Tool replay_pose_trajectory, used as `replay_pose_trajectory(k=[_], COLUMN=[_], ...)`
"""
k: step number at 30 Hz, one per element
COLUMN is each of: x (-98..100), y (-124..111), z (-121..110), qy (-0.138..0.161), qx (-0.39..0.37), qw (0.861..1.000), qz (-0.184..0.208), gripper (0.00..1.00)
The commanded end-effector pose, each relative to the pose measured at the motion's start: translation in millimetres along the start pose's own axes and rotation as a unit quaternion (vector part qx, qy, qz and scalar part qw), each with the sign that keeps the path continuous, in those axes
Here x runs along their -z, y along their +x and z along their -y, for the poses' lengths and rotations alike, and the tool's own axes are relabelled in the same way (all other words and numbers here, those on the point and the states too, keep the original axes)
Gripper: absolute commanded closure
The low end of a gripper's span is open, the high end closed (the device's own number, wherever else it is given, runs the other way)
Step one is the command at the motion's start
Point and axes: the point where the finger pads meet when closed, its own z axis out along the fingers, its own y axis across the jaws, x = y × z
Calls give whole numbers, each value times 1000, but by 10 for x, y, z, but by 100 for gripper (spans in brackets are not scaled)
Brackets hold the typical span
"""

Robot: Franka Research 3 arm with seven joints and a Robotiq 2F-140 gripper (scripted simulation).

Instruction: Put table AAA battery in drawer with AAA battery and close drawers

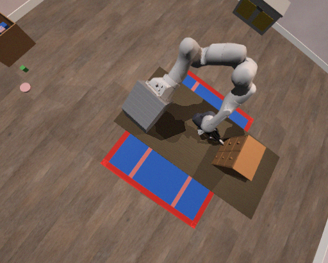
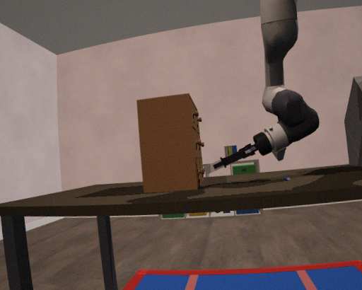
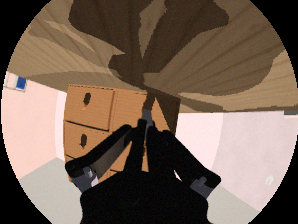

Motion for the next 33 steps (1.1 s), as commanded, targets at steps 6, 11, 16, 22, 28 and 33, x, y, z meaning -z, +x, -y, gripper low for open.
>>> replay_pose_trajectory(k=[6,11,16,22,28,33], x=[-7,-7,-7,127,316,457], y=[-3,-3,-2,47,116,167], z=[11,11,11,11,10,9], qy=[2,2,2,2,2,2], qx=[0,0,0,0,0,0], qw=[1000,1000,1000,1000,1000,1000], qz=[0,0,0,0,0,0], gripper=[100,100,100,100,100,100])
